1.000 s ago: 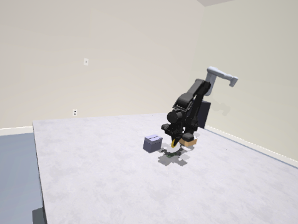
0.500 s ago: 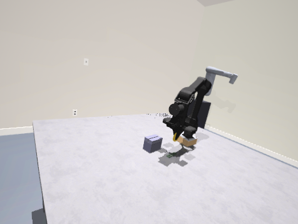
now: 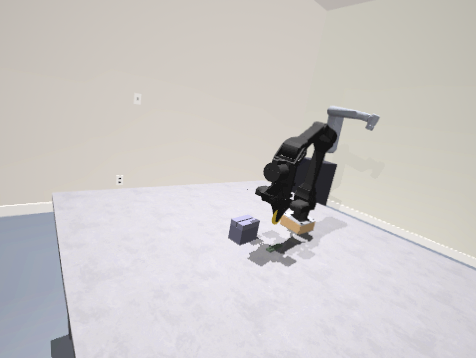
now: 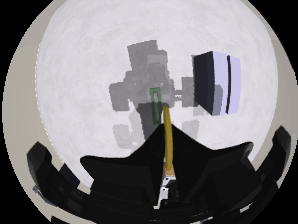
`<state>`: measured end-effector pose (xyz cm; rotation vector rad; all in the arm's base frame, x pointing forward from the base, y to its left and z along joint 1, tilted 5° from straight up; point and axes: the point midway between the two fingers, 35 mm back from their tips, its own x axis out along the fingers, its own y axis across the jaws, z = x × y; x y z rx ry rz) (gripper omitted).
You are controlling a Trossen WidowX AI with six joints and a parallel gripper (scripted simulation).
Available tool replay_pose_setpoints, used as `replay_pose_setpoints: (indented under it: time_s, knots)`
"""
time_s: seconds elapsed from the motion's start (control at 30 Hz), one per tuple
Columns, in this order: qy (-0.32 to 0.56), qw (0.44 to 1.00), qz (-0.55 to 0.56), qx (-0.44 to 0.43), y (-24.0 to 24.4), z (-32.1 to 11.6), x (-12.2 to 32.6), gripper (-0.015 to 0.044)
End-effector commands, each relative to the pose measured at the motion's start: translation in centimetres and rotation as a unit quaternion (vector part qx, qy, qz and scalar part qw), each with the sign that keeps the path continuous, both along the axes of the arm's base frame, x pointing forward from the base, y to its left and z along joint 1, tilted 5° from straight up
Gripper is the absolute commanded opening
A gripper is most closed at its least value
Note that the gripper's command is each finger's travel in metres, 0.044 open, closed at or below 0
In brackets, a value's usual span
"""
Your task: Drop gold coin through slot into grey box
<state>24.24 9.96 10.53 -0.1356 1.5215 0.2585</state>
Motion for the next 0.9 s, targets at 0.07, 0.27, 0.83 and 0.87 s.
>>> replay_pose_setpoints:
  time_s: [0.07,0.27,0.83,0.87]
  knots:
    - [-0.001,1.000,0.002,0.001,-0.8,0.1,1.0,0.0000]
    - [-0.001,1.000,0.000,-0.001,-1.9,0.0,2.0,0.0000]
    - [-0.002,1.000,0.001,-0.002,-5.3,-0.1,4.6,0.0000]
    - [-0.002,1.000,0.001,-0.002,-5.5,-0.2,4.7,0.0000]
